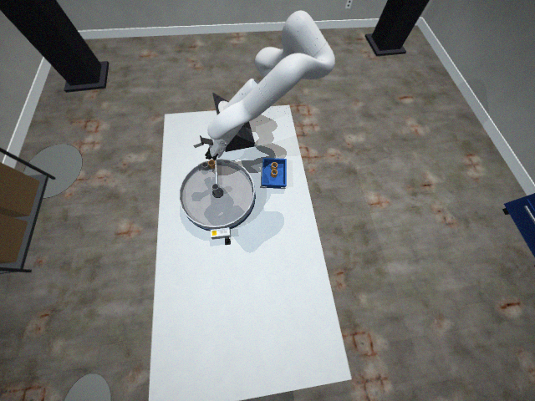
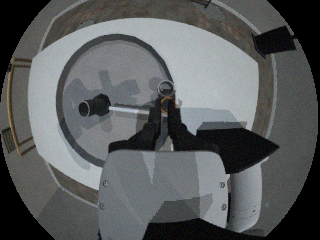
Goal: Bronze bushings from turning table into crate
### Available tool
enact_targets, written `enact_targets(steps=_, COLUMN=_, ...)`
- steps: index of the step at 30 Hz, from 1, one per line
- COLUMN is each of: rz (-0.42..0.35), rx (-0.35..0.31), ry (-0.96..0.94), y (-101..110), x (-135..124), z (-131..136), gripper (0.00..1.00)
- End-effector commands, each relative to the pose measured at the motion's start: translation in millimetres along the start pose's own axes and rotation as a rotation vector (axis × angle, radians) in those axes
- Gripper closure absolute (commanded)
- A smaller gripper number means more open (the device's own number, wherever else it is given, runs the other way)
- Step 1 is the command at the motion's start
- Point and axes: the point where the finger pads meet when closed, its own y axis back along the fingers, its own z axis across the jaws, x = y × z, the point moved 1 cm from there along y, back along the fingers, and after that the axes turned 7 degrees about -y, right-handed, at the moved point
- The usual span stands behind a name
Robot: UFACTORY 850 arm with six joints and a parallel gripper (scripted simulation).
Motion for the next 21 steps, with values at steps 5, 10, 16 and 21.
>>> enact_targets(steps=5, rz=0.099, rx=0.117, ry=0.009, y=0.1, x=0.1, z=2.8, gripper=0.9)
enact_targets(steps=10, rz=0.099, rx=0.117, ry=0.009, y=0.1, x=0.1, z=2.8, gripper=0.9)
enact_targets(steps=16, rz=0.099, rx=0.117, ry=0.009, y=-0.3, x=0.7, z=2.3, gripper=0.89)
enact_targets(steps=21, rz=0.099, rx=0.117, ry=0.009, y=-0.4, x=0.9, z=2.1, gripper=0.89)
